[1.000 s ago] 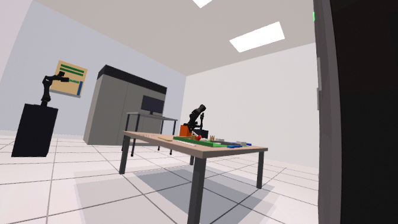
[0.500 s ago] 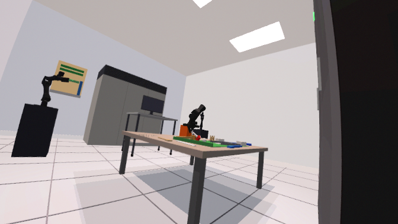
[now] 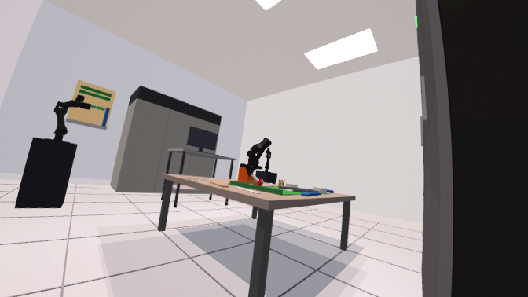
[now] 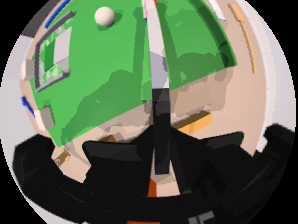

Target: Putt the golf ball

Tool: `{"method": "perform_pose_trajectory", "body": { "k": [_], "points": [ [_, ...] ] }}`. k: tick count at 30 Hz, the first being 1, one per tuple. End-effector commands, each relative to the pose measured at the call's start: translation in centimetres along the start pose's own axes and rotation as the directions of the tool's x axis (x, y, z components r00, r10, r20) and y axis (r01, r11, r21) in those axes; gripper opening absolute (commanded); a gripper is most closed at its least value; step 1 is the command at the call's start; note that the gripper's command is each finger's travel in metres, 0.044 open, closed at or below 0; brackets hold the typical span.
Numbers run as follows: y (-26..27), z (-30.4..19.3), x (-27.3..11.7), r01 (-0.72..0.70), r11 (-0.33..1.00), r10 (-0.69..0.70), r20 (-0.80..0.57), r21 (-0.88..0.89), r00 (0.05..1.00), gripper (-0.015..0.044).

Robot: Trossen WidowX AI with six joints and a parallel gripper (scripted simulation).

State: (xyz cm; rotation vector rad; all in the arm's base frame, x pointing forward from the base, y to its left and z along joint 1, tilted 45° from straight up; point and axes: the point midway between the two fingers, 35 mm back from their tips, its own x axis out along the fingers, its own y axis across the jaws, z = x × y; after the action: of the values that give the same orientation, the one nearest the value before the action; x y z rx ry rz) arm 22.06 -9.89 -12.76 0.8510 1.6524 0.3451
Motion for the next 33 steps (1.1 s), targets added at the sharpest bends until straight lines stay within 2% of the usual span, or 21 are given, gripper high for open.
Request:
{"method": "perform_pose_trajectory", "body": {
  "k": [1,13,20,29,33],
  "points": [
    [0.2,0.0,0.0,0.001,1.000,-0.001,0.000,0.000,1.000,0.0000],
    [13.6,0.2,0.0,-0.005,1.000,0.005,0.001,-0.005,1.000,0.0000],
    [13.7,0.3,-0.6,-0.005,1.000,0.005,0.001,-0.006,1.000,0.0000],
    [13.7,0.3,-5.6,-0.003,1.000,0.003,0.002,-0.005,1.000,0.0000],
    [13.7,0.2,-6.0,-0.003,1.000,0.003,0.001,-0.005,1.000,0.0000]
  ]
}}
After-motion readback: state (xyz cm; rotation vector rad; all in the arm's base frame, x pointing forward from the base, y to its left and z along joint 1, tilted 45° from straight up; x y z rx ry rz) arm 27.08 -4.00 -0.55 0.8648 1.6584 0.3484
